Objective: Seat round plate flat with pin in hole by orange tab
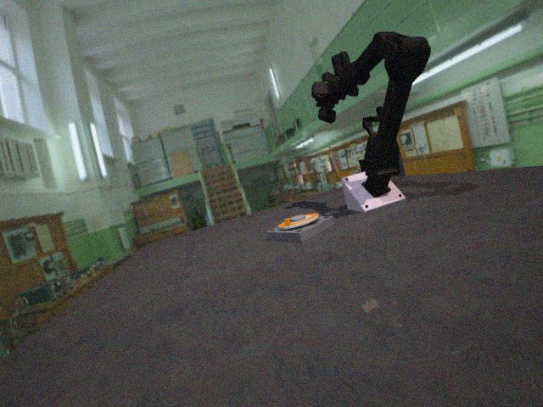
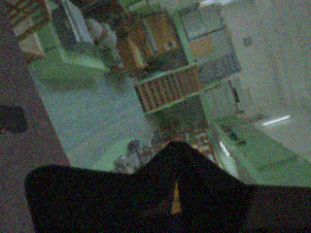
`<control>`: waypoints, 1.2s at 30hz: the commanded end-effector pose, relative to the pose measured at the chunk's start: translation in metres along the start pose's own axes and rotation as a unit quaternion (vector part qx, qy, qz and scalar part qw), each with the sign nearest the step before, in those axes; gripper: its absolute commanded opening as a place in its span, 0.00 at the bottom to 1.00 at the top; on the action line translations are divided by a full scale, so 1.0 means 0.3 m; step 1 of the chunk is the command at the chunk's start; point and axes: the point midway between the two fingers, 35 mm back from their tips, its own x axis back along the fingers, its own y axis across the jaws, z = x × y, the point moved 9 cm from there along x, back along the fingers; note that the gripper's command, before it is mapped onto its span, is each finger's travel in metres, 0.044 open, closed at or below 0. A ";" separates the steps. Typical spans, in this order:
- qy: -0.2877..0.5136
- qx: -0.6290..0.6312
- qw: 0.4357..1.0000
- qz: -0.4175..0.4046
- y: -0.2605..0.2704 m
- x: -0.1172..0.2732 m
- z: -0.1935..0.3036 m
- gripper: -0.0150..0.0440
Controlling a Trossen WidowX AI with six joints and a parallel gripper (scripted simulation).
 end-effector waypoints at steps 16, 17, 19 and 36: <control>-0.051 0.025 0.908 -0.415 0.502 -0.019 -0.614 0.25; -0.046 0.027 0.901 -0.429 0.523 -0.010 -0.631 0.25; -0.027 0.036 0.875 -0.482 0.601 0.028 -0.689 0.25; 0.182 0.110 0.701 -0.680 1.030 0.398 -0.884 0.25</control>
